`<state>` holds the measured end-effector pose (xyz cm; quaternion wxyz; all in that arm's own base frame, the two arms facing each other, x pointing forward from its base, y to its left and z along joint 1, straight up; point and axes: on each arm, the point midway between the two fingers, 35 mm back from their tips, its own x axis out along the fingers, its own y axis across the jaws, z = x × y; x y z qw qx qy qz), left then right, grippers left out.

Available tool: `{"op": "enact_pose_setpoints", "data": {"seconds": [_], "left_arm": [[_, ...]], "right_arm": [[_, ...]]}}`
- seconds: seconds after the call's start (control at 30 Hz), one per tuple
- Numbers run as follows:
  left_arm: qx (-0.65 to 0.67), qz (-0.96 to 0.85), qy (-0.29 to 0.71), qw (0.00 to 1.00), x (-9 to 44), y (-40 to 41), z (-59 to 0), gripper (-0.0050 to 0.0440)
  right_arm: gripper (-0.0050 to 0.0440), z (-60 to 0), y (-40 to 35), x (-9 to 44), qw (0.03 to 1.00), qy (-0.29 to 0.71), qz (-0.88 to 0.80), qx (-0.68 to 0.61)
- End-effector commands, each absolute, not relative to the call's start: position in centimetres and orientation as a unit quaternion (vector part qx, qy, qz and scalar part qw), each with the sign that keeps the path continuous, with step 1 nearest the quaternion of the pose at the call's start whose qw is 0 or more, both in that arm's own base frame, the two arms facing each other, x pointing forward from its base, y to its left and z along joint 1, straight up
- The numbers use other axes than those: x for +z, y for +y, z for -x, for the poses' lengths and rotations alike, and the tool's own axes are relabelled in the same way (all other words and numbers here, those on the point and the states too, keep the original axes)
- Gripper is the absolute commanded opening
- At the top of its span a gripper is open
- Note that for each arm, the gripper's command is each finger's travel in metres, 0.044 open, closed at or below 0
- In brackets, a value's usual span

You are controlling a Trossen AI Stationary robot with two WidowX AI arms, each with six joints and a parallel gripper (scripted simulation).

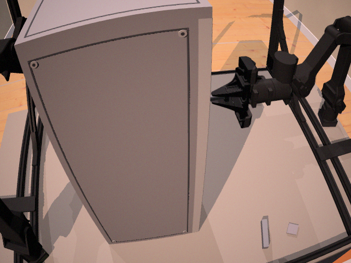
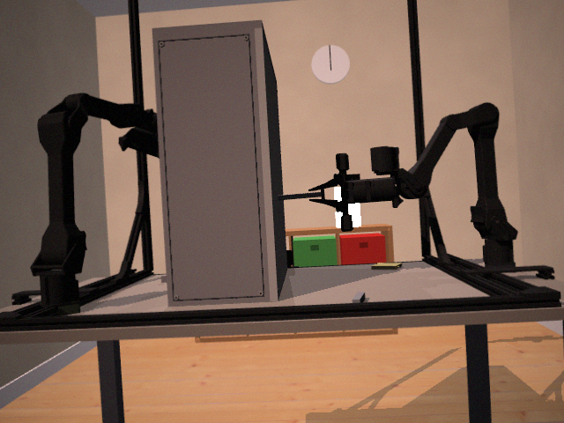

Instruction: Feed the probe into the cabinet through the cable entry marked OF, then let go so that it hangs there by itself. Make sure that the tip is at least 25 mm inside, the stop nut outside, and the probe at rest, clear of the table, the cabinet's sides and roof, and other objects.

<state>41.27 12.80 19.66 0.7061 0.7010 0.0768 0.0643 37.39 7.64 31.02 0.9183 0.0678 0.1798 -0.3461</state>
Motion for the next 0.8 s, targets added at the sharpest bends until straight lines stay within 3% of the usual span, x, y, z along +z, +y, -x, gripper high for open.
{"op": "enact_pose_setpoints", "data": {"seconds": [0.0,0.77], "left_arm": [[0.072,-0.703,0.072,0.703,20.2,13.0,-41.8,0.0000],[0.072,-0.703,0.072,0.703,19.7,13.5,-45.2,0.0000]], "right_arm": [[0.0440,-37.3,7.6,31.1,0.918,0.178,-0.068,-0.348],[0.0440,-37.3,7.6,31.1,0.918,0.178,-0.068,-0.348]]}}
